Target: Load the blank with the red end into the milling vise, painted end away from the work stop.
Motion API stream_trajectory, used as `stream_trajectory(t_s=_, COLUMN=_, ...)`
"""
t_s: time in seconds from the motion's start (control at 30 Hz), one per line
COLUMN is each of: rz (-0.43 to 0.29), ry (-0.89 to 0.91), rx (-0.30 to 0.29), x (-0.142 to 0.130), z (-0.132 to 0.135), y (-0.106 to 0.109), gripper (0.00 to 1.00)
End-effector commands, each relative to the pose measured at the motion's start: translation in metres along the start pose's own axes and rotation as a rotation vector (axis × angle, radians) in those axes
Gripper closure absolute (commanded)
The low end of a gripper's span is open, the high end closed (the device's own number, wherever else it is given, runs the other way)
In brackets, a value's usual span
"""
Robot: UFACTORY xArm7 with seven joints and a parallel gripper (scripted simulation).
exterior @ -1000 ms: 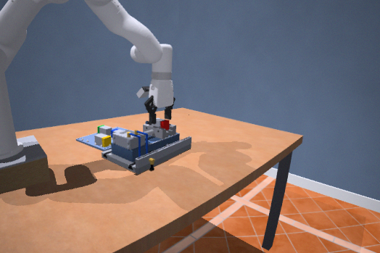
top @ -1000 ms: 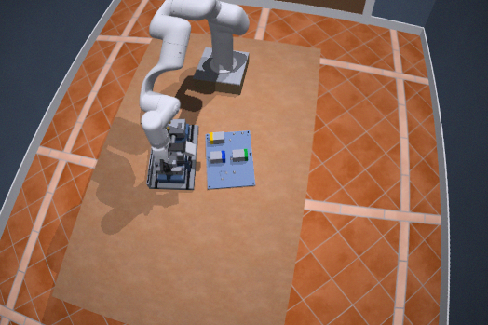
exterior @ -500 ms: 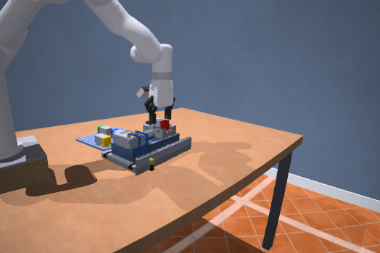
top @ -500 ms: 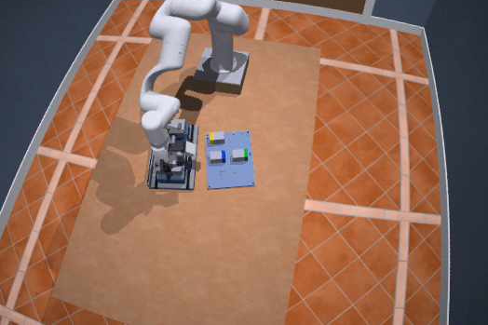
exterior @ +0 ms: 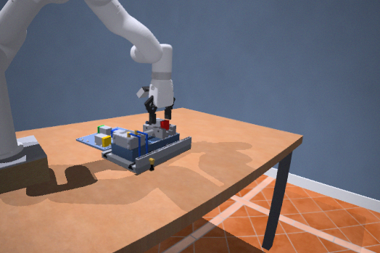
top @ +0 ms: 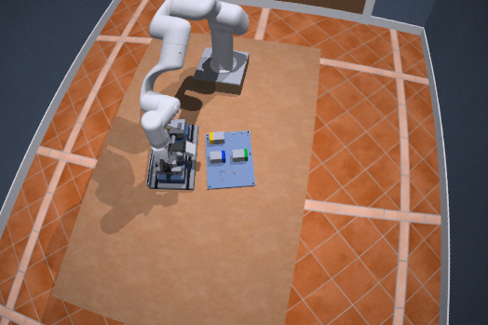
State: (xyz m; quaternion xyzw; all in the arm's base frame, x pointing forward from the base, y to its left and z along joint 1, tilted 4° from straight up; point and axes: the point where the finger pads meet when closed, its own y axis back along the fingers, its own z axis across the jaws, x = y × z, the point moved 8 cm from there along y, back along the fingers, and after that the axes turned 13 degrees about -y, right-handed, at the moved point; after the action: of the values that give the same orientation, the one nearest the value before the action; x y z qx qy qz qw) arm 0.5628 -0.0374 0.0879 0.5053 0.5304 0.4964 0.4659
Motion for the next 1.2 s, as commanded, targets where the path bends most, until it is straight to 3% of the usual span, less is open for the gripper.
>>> stream_trajectory(t_s=0.0, rz=-0.001, ry=0.000, rx=-0.005, x=-0.0002, z=0.0013, y=0.0032, gripper=0.00)
stream_trajectory(t_s=1.17, rz=-0.001, ry=0.000, rx=-0.005, x=-0.0002, z=0.0014, y=0.0093, gripper=0.00)
